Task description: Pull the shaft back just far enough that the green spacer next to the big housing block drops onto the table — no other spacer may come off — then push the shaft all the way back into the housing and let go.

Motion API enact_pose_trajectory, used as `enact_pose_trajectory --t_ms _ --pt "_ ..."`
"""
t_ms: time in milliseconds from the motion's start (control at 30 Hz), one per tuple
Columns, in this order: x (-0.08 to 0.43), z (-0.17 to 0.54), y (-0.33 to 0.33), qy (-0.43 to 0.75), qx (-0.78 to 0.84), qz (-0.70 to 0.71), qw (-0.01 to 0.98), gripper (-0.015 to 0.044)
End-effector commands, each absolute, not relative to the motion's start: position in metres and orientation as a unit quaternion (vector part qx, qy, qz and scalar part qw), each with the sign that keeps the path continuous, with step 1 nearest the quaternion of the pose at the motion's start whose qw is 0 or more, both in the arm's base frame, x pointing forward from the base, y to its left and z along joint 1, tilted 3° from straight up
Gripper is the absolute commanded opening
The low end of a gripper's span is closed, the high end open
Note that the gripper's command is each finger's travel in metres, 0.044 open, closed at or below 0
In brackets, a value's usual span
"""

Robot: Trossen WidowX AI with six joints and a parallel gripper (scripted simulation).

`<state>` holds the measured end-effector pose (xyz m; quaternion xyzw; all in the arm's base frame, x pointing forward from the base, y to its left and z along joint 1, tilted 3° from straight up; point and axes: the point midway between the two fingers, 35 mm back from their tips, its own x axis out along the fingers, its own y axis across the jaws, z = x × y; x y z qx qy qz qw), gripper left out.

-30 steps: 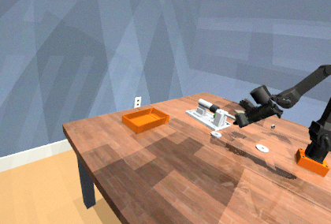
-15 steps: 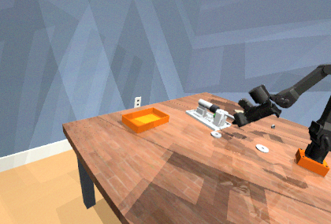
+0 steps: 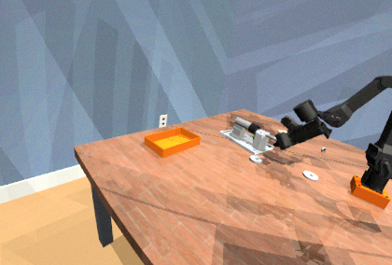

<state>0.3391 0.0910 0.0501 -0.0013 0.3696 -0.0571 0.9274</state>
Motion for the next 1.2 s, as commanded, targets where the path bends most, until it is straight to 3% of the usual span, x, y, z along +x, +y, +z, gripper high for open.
enact_pose_trajectory --t_ms 0,1167 --pt "0.344 0.053 0.092 0.365 -0.001 -0.056 0.929 0.0" --pt "0.357 0.054 0.09 0.364 -0.001 -0.056 0.93 0.0"
